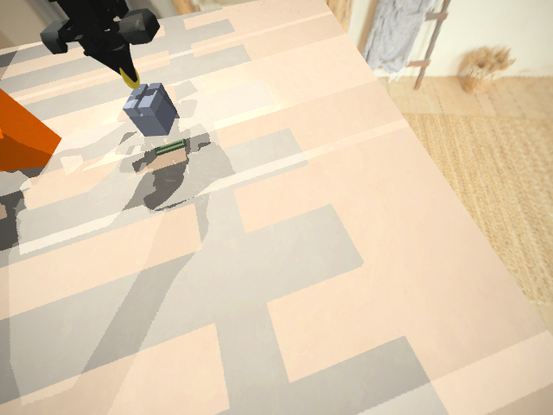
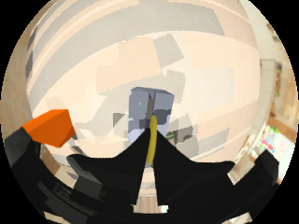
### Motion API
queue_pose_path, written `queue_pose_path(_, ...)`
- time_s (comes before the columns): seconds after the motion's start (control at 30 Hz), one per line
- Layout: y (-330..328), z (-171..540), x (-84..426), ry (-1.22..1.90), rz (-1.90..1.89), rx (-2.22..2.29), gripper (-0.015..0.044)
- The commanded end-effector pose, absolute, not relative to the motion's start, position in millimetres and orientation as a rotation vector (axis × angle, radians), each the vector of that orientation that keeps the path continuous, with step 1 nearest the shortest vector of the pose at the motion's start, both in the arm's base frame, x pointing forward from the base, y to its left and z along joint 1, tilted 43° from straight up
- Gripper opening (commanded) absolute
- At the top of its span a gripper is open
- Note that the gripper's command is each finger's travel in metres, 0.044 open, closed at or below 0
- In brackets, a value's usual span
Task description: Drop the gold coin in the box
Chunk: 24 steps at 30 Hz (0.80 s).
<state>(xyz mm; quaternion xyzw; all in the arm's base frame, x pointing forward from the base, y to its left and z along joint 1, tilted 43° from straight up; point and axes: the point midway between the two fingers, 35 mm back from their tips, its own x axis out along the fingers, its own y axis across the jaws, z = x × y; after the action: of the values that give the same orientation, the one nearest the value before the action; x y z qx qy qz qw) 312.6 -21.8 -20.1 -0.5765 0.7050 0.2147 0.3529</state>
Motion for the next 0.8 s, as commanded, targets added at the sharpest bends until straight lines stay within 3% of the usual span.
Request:
queue_pose_path(0.0, -24.2, -21.2, 309.4, 1.827, 0.563, -1.498, 0.0000)
queue_pose_path(0.77, -30.4, -29.5, 307.6, 1.827, 0.567, -1.501, 0.0000)
